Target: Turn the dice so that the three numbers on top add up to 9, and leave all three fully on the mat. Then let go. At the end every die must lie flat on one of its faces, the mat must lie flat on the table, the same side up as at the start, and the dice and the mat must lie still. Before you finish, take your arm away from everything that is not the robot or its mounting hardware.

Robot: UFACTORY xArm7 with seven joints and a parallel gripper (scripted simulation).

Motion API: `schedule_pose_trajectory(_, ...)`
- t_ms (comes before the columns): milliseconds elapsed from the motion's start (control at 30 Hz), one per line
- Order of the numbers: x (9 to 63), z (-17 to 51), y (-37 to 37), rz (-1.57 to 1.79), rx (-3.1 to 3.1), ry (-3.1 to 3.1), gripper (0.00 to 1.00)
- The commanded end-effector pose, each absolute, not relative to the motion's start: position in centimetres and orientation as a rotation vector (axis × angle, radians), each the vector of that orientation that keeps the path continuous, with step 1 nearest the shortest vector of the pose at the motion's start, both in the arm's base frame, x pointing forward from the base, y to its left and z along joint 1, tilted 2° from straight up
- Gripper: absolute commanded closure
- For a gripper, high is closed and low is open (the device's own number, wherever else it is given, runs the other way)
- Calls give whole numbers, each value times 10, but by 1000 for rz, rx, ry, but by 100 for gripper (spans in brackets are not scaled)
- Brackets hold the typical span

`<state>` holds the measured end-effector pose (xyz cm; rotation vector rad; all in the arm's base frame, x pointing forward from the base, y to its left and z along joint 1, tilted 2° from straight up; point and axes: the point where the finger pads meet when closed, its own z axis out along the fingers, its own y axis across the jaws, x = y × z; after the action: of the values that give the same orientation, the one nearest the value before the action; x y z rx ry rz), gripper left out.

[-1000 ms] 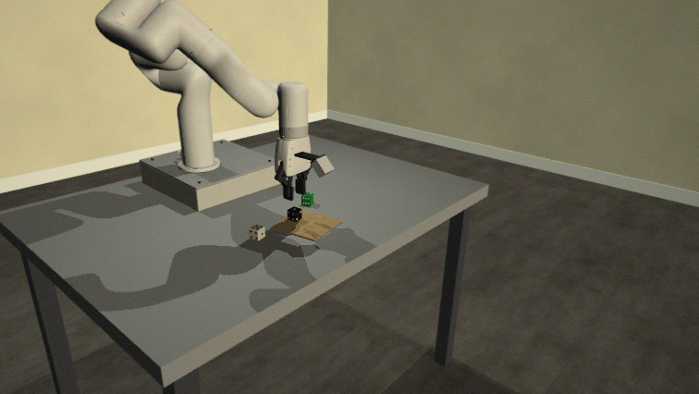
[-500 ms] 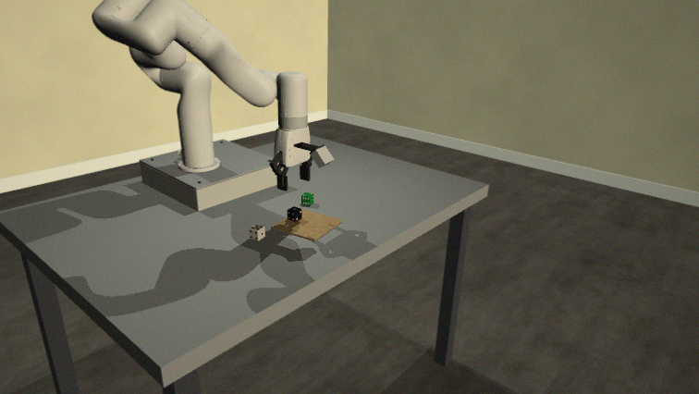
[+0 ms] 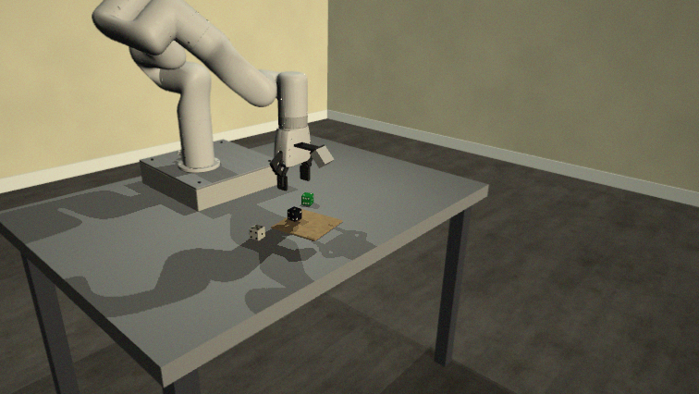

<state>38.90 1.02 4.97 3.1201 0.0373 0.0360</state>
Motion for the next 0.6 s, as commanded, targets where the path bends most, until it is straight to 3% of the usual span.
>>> schedule_pose_trajectory(0, 390, 51, 10, 41, 3120, 40, 0)
schedule_pose_trajectory(367, 387, 45, -122, 38, 3107, 263, 0)
schedule_pose_trajectory(500, 385, 45, -128, 38, 3106, 273, 0)
schedule_pose_trajectory(533, 385, 45, -128, 38, 3106, 273, 53)
schedule_pose_trajectory(567, 385, 45, -128, 38, 3106, 273, 53)
